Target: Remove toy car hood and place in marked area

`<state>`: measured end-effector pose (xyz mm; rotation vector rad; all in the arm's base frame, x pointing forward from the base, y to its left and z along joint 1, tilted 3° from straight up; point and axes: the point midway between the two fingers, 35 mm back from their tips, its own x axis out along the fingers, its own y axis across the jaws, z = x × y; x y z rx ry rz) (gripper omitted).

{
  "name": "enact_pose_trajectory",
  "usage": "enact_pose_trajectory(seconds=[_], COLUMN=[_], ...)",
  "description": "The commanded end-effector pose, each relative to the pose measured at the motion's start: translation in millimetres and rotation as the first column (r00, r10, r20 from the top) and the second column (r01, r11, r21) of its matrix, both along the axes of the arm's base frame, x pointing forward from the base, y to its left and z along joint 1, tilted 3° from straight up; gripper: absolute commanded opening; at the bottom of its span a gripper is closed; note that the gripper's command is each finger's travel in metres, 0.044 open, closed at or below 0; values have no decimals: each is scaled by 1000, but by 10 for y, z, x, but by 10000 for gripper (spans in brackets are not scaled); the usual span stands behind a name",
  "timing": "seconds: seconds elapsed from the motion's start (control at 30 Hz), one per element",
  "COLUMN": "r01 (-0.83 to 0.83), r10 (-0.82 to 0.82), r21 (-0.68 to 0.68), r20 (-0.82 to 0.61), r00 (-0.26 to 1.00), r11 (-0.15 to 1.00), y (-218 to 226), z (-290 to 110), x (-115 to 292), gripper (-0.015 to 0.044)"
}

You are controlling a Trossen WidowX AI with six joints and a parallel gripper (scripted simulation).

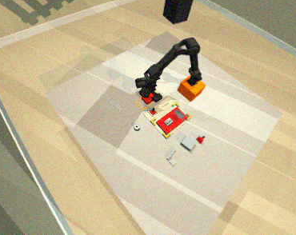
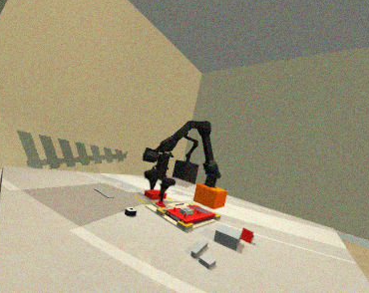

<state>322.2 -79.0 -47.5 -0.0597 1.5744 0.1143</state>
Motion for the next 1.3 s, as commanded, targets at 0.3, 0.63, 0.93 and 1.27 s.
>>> enact_pose_trajectory(seconds=[0.3, 0.63, 0.93, 1.27], r01=[3, -1, -1, -1], r10=[-3, 1, 1, 1], r21=[0, 0, 0, -2], r20=[1, 0, 0, 3], r00=[1000, 1000, 1000, 1000], r11=[1000, 1000, 1000, 1000], y=[3, 3, 3, -19], z=[-62, -80, -80, 471], x=[-1, -3, -3, 17], gripper=[0, 105, 341, 440])
